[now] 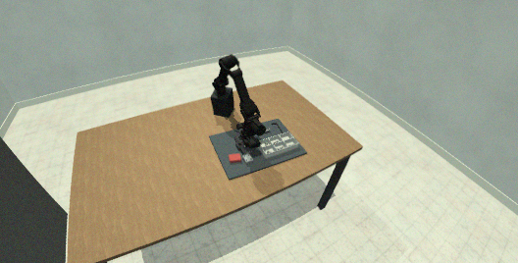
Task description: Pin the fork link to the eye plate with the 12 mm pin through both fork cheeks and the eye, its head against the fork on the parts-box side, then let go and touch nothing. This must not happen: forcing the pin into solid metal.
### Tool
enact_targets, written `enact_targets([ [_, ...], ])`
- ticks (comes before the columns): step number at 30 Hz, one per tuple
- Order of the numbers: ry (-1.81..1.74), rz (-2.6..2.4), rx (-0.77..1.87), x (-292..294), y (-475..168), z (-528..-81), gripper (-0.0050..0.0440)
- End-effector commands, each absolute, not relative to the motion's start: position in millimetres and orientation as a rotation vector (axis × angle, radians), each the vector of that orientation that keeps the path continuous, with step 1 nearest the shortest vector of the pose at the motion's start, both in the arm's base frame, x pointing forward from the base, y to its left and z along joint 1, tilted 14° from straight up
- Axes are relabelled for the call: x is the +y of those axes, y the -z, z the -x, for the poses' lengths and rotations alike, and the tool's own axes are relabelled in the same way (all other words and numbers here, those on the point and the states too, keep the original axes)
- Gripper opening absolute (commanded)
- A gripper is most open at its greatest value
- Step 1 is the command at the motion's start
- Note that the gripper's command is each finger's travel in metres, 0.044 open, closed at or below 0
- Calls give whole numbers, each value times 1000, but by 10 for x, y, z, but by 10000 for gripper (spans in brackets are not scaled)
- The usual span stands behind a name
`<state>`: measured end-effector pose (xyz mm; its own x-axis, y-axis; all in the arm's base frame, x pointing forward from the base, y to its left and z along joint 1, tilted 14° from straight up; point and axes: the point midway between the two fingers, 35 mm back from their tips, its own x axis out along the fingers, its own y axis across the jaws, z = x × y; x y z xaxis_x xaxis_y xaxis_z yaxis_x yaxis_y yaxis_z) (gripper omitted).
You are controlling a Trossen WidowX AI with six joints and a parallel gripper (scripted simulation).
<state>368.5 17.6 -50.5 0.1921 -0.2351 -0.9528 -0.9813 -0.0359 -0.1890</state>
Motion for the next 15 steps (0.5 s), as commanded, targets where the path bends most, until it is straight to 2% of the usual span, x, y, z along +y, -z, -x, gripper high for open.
enact_targets([
  [1,-941,1479,1236,132,499,-3684,14],
  [15,-941,1479,1236,172,503,-3684,14],
])
